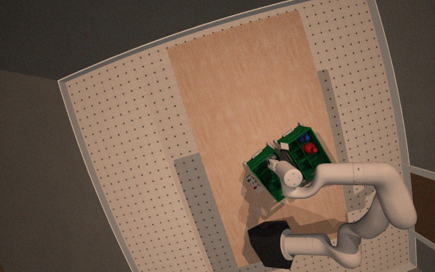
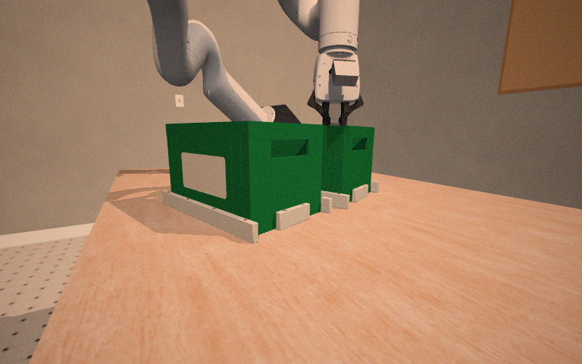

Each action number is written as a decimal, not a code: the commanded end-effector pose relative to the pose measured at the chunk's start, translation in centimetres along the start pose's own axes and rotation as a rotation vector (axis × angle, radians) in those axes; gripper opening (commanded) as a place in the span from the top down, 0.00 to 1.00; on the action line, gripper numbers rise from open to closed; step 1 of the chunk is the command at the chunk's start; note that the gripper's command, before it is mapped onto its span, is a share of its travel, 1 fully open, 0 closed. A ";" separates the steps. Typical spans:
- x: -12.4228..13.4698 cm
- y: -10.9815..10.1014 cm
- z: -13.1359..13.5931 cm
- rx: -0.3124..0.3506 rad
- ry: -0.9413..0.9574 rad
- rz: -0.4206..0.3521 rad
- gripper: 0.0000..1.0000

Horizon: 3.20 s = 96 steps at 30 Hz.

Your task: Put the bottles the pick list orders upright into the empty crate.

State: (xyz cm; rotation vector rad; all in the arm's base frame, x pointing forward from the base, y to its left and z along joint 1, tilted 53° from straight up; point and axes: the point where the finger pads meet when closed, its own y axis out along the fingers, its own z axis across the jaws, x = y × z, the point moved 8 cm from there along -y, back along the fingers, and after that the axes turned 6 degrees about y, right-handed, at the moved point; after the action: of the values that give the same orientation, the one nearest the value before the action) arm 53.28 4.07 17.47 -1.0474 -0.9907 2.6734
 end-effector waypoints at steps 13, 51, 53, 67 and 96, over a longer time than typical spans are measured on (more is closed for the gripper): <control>0.0 0.7 0.0 -0.001 0.001 0.001 1.00; 0.0 1.6 0.0 -0.001 0.001 0.001 1.00; 0.0 1.6 0.0 -0.001 0.001 0.001 1.00; 0.0 1.6 0.0 -0.001 0.001 0.001 1.00; 0.0 2.0 0.0 -0.001 0.001 0.001 0.35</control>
State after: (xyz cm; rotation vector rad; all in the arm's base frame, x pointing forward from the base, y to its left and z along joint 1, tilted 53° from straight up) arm 53.55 2.49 16.24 -1.0477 -0.9909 2.6734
